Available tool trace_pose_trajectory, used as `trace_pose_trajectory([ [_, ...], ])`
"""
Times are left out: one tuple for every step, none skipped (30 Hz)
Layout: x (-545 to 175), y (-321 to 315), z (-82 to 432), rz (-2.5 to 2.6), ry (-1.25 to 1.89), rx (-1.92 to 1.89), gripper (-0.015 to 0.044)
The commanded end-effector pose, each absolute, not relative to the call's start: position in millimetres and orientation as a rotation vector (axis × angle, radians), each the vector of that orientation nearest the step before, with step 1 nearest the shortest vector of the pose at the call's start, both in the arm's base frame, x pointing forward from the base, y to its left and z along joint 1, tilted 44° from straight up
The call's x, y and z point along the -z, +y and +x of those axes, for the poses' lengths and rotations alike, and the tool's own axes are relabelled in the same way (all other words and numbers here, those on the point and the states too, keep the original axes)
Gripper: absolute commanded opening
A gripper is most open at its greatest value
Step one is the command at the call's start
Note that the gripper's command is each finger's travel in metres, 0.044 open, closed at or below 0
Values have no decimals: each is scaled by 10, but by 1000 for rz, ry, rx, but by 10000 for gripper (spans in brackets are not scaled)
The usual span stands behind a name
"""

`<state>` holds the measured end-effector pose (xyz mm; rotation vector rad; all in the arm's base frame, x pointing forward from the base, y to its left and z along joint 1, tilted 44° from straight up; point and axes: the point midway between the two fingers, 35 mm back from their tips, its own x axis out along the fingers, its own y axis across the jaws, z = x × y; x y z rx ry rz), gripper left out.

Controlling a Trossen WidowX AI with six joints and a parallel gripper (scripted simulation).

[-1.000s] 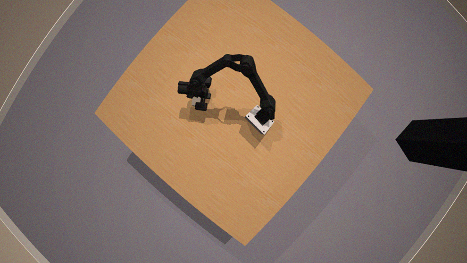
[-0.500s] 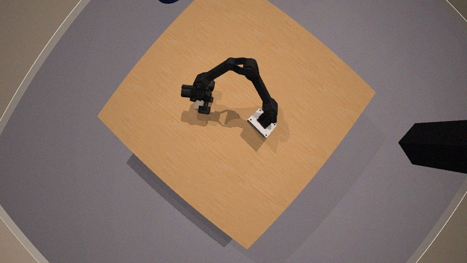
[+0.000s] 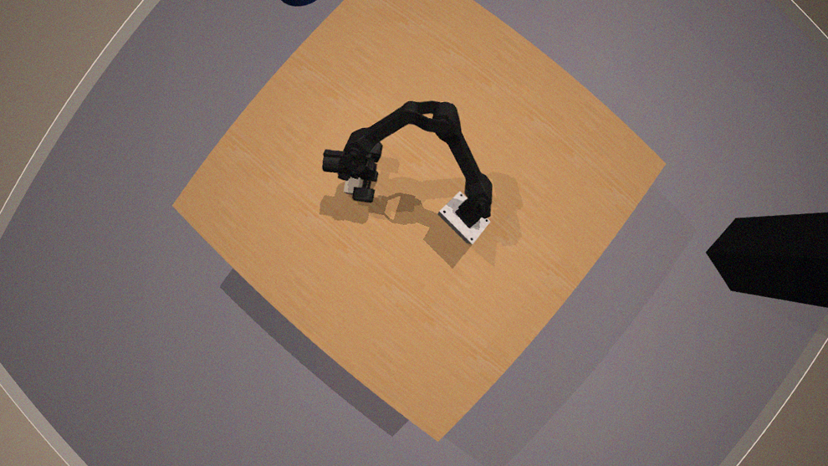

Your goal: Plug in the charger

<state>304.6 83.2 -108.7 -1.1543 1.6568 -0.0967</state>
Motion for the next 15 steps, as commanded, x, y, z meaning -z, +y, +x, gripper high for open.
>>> trace_pose_trajectory([
  [1088, 817, 3020, -1156, 1661, 92, 440],
  [1087, 816, 3019, -1156, 1661, 92, 440],
  [1087, 816, 3018, -1156, 1661, 92, 440],
  [1087, 816, 3018, -1156, 1661, 92, 440],
  [1086, 815, 3017, -1156, 1661, 92, 440],
  [1085, 814, 3015, -1156, 1661, 92, 440],
  [1083, 811, 3012, -1156, 1661, 92, 440],
  [1080, 808, 3007, -1156, 1661, 92, 440],
  [1077, 804, 3001, -1156, 1661, 92, 440],
  [1073, 800, 2994, -1156, 1661, 92, 440],
  [1069, 795, 2987, -1156, 1661, 92, 440],
  [1064, 790, 2980, -1156, 1661, 92, 440],
  [1060, 785, 2973, -1156, 1661, 92, 440],
  [1056, 780, 2966, -1156, 1661, 92, 440],
  [1052, 775, 2958, -1156, 1661, 92, 440],
])
